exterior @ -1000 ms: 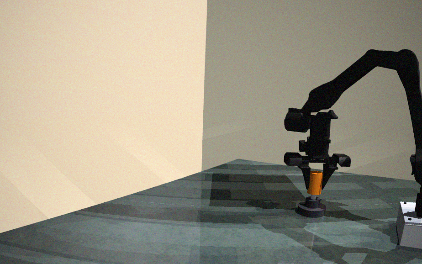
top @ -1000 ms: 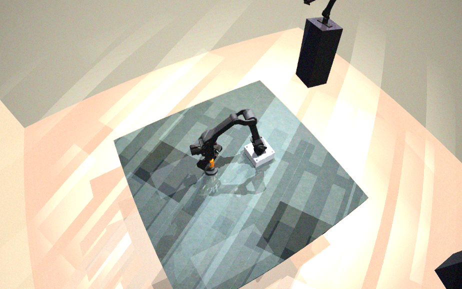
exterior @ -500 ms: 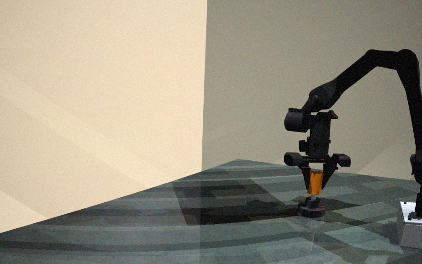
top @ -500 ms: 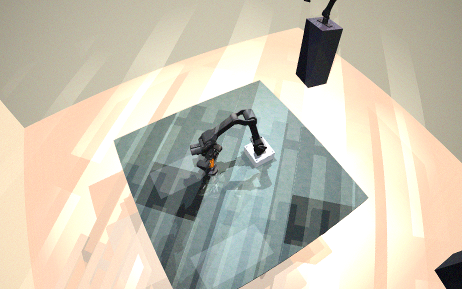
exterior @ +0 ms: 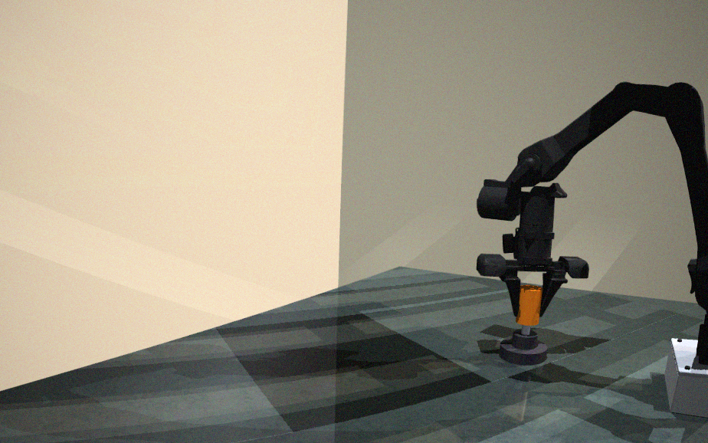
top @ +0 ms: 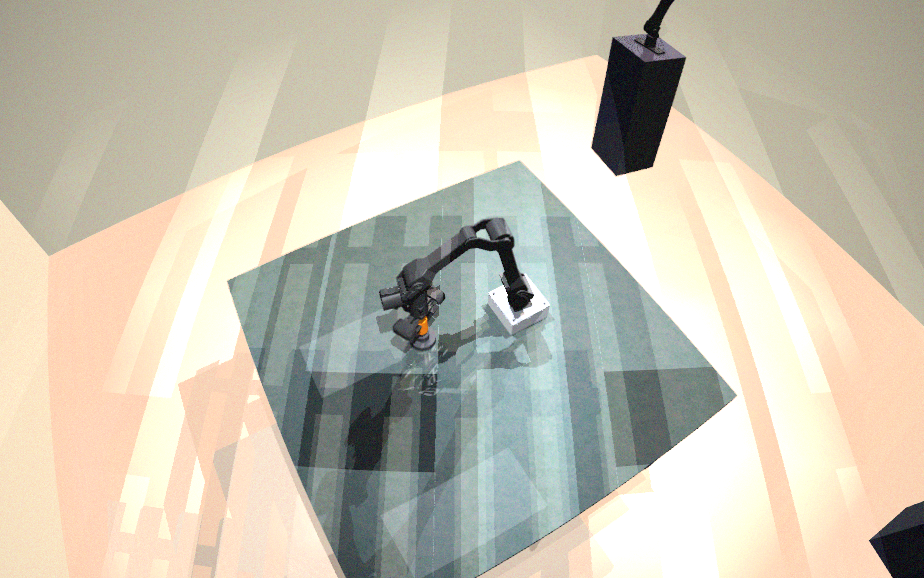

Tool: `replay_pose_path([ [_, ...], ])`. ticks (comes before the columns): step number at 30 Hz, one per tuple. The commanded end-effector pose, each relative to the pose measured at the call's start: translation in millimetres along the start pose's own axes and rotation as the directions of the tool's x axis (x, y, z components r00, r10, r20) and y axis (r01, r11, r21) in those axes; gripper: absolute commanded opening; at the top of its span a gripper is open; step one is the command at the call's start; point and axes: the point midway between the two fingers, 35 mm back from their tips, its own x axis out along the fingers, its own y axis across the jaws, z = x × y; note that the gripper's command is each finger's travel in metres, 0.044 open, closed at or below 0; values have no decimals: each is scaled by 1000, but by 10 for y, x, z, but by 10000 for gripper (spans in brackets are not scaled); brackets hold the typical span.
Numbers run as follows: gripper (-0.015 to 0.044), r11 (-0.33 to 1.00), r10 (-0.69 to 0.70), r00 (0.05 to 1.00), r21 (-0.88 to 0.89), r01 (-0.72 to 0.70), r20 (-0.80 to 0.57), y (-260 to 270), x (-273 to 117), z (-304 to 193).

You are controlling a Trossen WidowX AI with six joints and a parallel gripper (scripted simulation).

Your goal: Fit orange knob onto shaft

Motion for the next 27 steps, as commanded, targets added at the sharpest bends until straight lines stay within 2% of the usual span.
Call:
replay_pose_path([
  [1, 0, 995, 1, 1000, 98, -1, 1, 4, -14, 6],
  [4, 0, 983, 1, 1000, 182, -1, 1, 2, 4, 5],
  [27, 0, 983, 1, 1000, 182, -1, 1, -1, 34, 1],
])
